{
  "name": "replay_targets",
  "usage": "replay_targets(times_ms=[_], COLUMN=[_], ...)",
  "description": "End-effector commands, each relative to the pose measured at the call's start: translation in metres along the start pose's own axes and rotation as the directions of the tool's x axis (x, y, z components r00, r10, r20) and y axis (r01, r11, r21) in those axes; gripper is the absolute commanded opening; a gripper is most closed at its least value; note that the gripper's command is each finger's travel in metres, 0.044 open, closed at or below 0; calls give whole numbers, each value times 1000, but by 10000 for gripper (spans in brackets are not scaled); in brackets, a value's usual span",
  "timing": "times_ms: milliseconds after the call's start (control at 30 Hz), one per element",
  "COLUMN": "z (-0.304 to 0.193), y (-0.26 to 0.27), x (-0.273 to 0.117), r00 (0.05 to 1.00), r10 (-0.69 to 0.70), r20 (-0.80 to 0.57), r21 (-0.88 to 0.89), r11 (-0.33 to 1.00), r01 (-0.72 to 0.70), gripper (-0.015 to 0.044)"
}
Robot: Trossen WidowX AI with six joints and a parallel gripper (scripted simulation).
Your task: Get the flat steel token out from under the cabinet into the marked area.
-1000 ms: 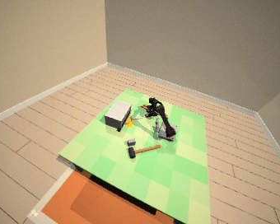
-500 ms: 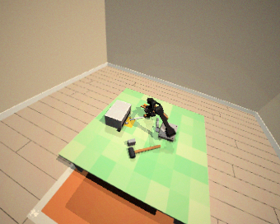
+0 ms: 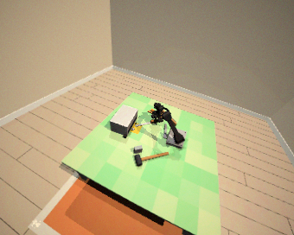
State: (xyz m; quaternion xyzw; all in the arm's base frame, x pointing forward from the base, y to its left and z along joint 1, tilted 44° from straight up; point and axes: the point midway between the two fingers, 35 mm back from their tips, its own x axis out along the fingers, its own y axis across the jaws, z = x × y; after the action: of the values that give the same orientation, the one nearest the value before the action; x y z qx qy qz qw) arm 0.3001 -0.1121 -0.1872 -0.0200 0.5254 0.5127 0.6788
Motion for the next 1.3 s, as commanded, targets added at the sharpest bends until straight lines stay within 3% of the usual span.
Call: replay_targets(times_ms=[0,533,667,967,1100,1267], z=[0,-3,-1,-1,-1,2], y=[0,0,-1,-1,-1,-1], x=[0,3,0,0,0,0], r00=[1000,1000,1000,1000,1000,1000], r10=[-6,-6,-10,-10,-10,-10], r20=[1,1,0,0,0,1], r21=[0,-1,-5,-5,-5,-3], r11=[1000,1000,1000,1000,1000,1000], r01=[6,6,10,10,10,10], gripper=[270,270,165,105,0,0])
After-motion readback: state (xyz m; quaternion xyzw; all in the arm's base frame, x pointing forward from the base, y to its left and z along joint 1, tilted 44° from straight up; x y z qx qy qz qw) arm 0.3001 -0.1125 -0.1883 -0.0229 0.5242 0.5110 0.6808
